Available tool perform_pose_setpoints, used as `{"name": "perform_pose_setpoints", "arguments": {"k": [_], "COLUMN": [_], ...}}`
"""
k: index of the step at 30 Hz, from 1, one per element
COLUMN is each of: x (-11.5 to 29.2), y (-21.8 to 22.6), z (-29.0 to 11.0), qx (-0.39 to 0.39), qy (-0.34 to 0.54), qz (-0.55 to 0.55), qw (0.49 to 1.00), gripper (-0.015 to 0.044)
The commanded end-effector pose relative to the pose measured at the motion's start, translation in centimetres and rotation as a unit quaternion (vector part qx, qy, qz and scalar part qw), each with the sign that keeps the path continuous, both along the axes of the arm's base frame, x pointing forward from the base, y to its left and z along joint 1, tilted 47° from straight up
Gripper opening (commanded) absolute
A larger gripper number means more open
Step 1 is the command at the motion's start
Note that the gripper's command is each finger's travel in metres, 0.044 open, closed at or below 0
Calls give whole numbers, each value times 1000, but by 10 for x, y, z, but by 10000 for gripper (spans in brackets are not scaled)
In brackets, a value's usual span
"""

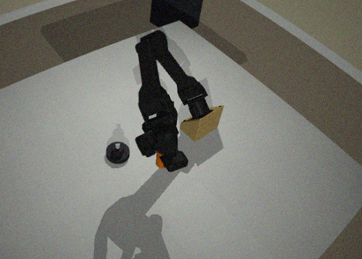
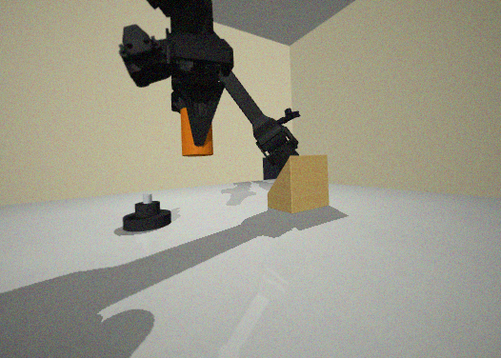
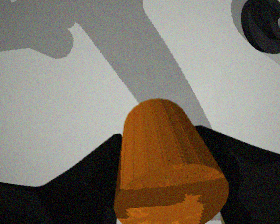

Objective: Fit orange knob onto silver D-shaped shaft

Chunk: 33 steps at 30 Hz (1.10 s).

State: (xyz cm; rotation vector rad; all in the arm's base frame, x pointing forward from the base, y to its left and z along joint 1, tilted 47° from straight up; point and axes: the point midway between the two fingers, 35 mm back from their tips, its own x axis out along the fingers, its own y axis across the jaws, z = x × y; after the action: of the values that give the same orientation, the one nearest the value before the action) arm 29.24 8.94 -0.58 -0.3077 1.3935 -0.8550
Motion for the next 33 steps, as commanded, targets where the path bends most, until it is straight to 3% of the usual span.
{"name": "perform_pose_setpoints", "arguments": {"k": [1, 19, 26, 33], "x": [1, 6, 7, 8], "y": [-13, -88, -91, -89], "z": [-14, -91, -93, -92], "qx": [-7, -26, -27, -24], "qy": [3, 4, 4, 1], "qz": [1, -7, -7, -11], "qw": [1000, 1000, 1000, 1000], "gripper": [0, 0, 0, 184]}}
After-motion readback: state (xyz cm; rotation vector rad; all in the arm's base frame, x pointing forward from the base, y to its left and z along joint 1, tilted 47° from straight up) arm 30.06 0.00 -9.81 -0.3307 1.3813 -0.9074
